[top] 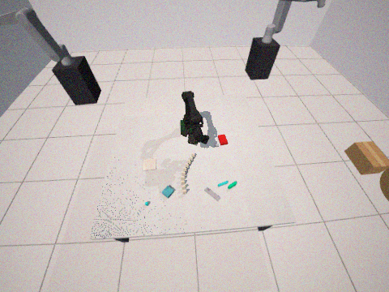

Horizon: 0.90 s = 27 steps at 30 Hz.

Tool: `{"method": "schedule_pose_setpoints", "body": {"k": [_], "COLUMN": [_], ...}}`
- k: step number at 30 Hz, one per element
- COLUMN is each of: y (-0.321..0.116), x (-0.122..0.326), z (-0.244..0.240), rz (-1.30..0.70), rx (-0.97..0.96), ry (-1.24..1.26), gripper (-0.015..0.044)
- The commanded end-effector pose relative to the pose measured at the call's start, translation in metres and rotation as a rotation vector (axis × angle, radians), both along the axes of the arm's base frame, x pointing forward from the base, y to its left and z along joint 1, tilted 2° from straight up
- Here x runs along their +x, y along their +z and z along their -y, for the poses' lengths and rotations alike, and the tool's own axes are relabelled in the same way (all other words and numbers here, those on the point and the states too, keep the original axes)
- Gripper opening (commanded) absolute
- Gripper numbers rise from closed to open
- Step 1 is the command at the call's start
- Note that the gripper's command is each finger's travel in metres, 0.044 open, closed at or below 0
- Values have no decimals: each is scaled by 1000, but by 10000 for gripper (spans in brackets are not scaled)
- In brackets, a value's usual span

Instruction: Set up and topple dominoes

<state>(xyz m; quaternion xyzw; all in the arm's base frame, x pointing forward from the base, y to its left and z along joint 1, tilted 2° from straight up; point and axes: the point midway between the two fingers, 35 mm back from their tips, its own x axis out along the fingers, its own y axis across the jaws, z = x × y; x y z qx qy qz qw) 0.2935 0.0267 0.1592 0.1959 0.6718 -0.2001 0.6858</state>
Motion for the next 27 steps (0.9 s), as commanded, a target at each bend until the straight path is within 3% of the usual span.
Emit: {"method": "schedule_pose_setpoints", "body": {"k": [1,27], "y": [-17,-124], "x": [0,-5], "z": [1,4], "rz": [-11,-12], "rx": [-6,-6], "ry": [-8,-8], "gripper": [107,107]}}
